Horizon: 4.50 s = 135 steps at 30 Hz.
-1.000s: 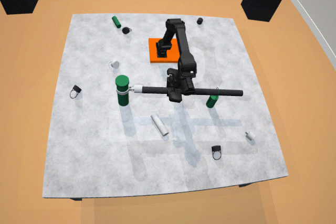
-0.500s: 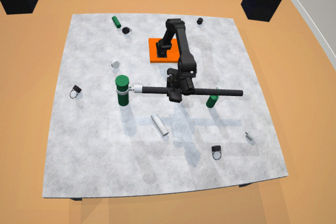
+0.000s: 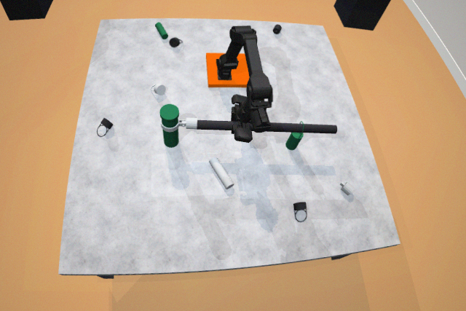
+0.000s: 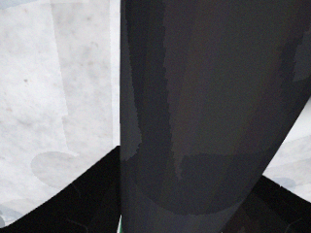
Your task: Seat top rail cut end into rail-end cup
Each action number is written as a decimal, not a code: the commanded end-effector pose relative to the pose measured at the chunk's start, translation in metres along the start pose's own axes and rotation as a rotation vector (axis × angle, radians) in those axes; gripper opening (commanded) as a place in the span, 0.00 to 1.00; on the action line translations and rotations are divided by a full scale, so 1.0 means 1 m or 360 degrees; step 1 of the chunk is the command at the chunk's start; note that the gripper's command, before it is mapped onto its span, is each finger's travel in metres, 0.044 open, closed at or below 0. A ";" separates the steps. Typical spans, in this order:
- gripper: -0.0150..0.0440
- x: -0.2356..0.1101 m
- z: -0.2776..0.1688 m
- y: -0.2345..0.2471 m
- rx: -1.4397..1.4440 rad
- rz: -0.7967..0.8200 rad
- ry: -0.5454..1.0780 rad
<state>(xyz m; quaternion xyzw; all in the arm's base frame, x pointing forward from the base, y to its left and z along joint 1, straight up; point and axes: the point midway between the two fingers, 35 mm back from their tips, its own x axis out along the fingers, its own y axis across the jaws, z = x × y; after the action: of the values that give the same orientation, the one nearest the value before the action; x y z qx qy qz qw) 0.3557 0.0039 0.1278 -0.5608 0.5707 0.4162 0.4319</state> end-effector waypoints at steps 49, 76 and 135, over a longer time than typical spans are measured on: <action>0.25 0.000 0.000 0.000 -0.0002 0.0002 -0.0007; 0.25 0.001 -0.012 0.001 -0.0002 0.0002 -0.0006; 0.25 0.002 -0.037 0.001 -0.0002 0.0002 -0.0003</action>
<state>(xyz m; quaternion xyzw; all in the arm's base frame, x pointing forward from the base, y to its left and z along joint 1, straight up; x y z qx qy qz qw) 0.3535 -0.0265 0.1323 -0.5561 0.5694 0.4266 0.4296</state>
